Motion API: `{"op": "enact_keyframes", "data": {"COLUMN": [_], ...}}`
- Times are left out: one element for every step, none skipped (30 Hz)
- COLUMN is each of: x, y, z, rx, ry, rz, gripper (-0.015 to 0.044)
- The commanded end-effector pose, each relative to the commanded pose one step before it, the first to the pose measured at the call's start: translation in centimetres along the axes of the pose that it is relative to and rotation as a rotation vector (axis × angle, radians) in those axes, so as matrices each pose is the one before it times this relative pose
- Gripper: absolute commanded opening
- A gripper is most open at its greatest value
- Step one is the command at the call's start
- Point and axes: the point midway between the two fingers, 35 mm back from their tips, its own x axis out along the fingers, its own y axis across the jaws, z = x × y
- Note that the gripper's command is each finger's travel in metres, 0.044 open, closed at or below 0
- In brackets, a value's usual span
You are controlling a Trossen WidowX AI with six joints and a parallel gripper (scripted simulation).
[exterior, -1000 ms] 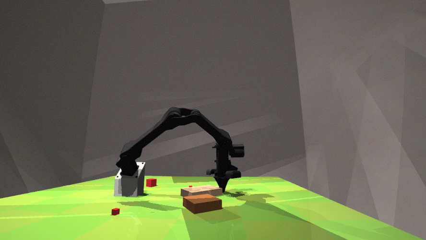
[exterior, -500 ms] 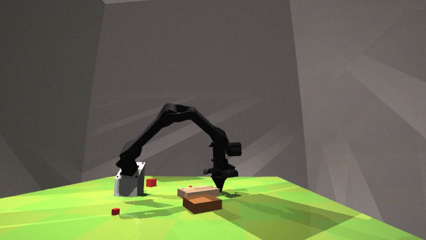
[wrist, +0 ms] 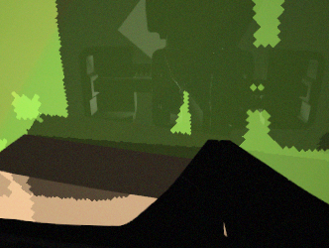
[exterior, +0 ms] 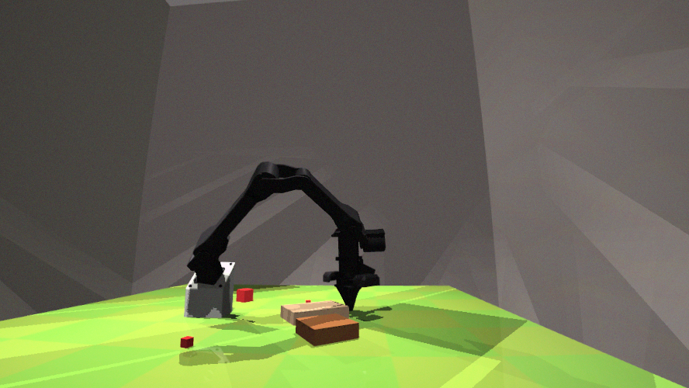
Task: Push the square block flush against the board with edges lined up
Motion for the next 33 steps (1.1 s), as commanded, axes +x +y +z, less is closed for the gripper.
{"op": "enact_keyframes", "data": {"x": [0.671, -0.002, -0.003, -0.003, -0.004, -0.004, -0.004, -0.003, -0.003, -0.003, -0.003, -0.002, -0.002, -0.002, -0.002, -0.001, -0.001, -0.001, -0.001, 0.0, 0.0, 0.0, 0.0, 0.001, 0.001, 0.001, 0.002, 0.002, 0.002, 0.002, 0.003, 0.003, 0.003], "y": [0.152, -0.011, -0.015, -0.018, -0.02, -0.02, -0.02, -0.019, -0.018, -0.017, -0.016, -0.015, -0.014, -0.013, -0.012, -0.011, -0.01, -0.009, -0.008, -0.007, -0.006, -0.005, -0.004, -0.003, -0.002, -0.001, 0.0, 0.001, 0.002, 0.003, 0.004, 0.006, 0.007], "z": [-1.049, 0.081, 0.106, 0.132, 0.153, 0.163, 0.165, 0.164, 0.164, 0.164, 0.163, 0.163, 0.162, 0.168, 0.168, 0.167, 0.167, 0.167, 0.166, 0.165, 0.165, 0.164, 0.164, 0.163, 0.163, 0.162, 0.162, 0.161, 0.161, 0.16, 0.16, 0.159, 0.159], "rx": [-0.009, 0.0, 0.0, 0.0001, 0.0001, 0.0001, 0.0001, 0.0001, 0.0001, 0.0001, 0.0001, 0.0001, 0.0001, 0.0001, 0.0001, 0.0001, 0.0001, 0.0001, 0.0001, 0.0001, 0.0001, 0.0001, 0.0001, 0.0001, 0.0001, 0.0001, 0.0001, 0.0001, 0.0001, 0.0001, 0.0001, 0.0001, 0.0001], "ry": [0.02514, -0.00005, -0.00007, -0.00008, -0.0001, -0.0001, -0.0001, -0.0001, -0.0001, -0.0001, -0.0001, -0.0001, -0.00009, -0.0001, -0.0001, -0.00009, -0.00009, -0.00009, -0.00009, -0.00009, -0.00009, -0.00009, -0.00009, -0.00009, -0.00008, -0.00008, -0.00008, -0.00008, -0.00008, -0.00008, -0.00008, -0.00008, -0.00008], "rz": [0.0082, 0.0, -0.00001, -0.00001, -0.00001, -0.00001, -0.00001, -0.00001, -0.00001, -0.00001, -0.00001, -0.00001, -0.00001, -0.00002, -0.00002, -0.00002, -0.00002, -0.00002, -0.00002, -0.00002, -0.00002, -0.00002, -0.00002, -0.00002, -0.00002, -0.00002, -0.00002, -0.00002, -0.00002, -0.00002, -0.00003, -0.00003, -0.00003], "gripper": [0.0, 0.0, 0.0, 0.0, 0.0, 0.0, 0.0, 0.0, 0.0, 0.0, 0.0, 0.0, 0.0, 0.0, 0.0, 0.0, 0.0, 0.0, 0.0, 0.0, 0.0, 0.0, 0.0, 0.0, 0.0, 0.0, 0.0, 0.0, 0.0, 0.0, 0.0, 0.0, 0.0]}}
